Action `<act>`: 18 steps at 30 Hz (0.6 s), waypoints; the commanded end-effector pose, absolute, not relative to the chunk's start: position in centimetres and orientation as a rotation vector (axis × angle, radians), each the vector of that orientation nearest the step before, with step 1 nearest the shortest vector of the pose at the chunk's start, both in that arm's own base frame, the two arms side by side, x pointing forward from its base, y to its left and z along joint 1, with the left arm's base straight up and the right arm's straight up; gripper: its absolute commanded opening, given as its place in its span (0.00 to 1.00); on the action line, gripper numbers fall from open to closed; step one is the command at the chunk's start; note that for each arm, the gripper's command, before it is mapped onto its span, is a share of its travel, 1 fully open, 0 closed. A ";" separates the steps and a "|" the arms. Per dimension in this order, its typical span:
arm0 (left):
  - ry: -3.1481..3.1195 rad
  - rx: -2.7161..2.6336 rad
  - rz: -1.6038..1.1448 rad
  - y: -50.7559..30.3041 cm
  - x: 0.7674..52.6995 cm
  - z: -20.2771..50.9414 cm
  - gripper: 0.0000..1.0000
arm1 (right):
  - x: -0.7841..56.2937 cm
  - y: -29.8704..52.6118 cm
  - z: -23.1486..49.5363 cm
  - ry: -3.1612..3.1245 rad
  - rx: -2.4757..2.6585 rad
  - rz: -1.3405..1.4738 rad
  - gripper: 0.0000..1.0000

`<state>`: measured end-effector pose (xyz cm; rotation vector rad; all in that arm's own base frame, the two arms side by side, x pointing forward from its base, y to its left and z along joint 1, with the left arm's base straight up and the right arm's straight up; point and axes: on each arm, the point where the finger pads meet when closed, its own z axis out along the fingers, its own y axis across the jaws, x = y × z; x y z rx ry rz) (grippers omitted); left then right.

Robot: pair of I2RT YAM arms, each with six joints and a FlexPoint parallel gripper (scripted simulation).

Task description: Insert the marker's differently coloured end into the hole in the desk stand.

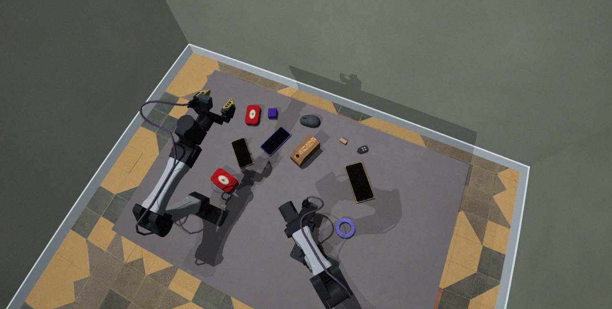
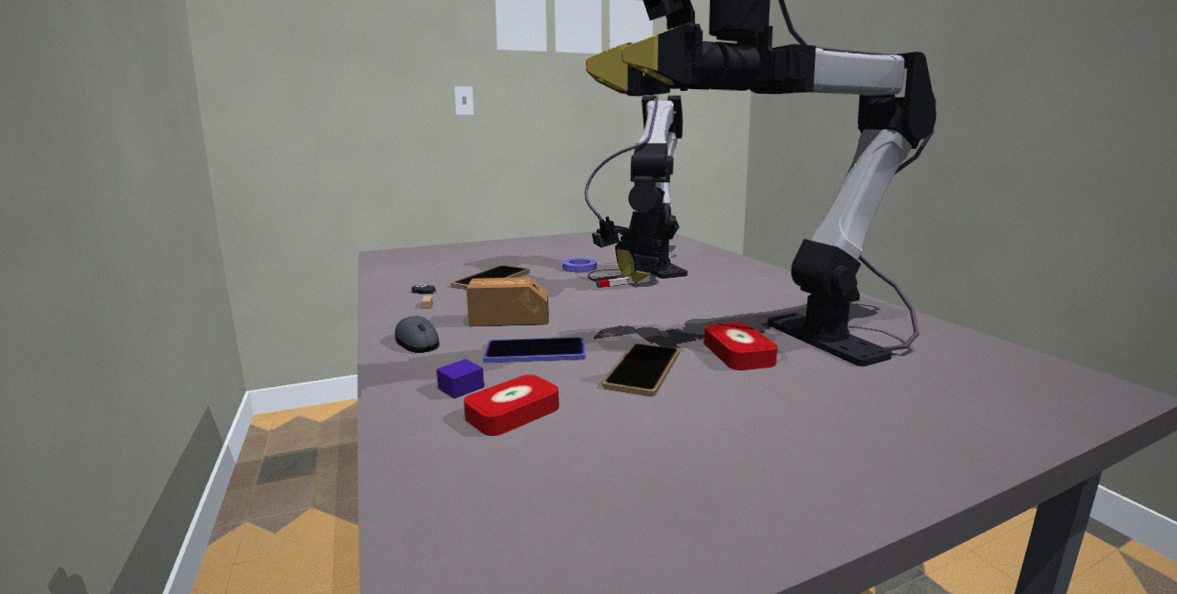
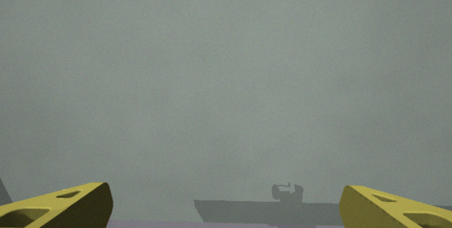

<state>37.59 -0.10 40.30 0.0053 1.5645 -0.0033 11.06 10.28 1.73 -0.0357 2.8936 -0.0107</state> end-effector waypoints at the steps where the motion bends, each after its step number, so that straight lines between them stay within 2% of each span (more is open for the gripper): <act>1: 1.478 -0.004 -0.002 0.2 37.0 43.4 1.00 | 11.8 11.1 1.2 2.877 -0.040 0.036 0.50; 8: 1.478 -0.004 -0.002 0.2 37.0 43.4 1.00 | 11.7 11.1 1.3 2.881 -0.046 0.029 0.50; 9: 1.478 -0.004 -0.002 0.2 37.0 43.4 1.00 | 11.9 11.3 1.5 2.873 -0.045 0.044 0.00; 18: 1.478 -0.004 -0.002 0.2 37.0 43.4 1.00 | 11.9 11.3 1.5 2.872 -0.043 0.047 0.00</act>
